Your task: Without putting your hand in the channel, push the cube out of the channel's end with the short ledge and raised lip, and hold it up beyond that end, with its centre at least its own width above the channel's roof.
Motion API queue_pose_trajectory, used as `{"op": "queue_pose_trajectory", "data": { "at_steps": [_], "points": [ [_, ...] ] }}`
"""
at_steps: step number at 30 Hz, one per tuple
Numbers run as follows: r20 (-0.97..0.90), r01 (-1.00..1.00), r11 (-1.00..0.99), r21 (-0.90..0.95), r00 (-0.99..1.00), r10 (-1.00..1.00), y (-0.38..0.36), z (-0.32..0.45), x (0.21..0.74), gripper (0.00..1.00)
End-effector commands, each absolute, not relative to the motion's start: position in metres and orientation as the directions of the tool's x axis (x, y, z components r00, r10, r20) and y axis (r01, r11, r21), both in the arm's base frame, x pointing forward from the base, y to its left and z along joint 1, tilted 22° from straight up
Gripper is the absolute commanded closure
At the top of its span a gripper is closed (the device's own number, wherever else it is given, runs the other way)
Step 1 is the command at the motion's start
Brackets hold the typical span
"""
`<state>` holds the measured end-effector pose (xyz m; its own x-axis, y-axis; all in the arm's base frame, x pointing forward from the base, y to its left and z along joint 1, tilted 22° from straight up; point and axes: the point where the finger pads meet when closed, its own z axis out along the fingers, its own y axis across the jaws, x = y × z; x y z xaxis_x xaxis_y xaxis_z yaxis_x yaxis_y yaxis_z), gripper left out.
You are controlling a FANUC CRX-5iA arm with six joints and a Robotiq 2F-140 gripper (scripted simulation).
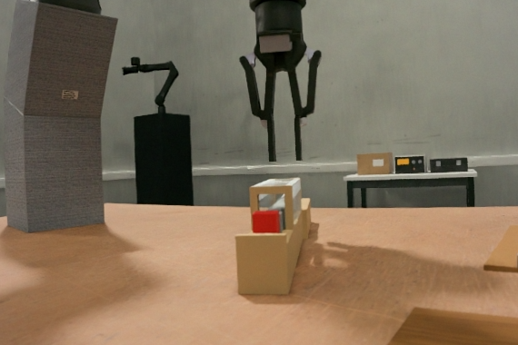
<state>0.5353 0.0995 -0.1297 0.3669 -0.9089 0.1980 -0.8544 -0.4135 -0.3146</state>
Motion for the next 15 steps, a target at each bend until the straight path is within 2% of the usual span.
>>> {"op": "queue_pose_trajectory", "data": {
  "at_steps": [1, 8, 9, 15],
  "points": [
    [0.198, -0.854, -0.414, -0.315, 0.367, -0.909, 0.100, -0.129, 0.536, 0.70],
    [0.198, -0.854, -0.414, -0.315, 0.367, -0.909, 0.100, -0.129, 0.536, 0.70],
    [0.198, -0.854, -0.413, -0.315, 0.367, -0.909, 0.101, -0.129, 0.535, 0.90],
    [0.198, -0.854, -0.413, -0.315, 0.367, -0.909, 0.177, -0.146, 0.504, 0.90]
  ]
}}
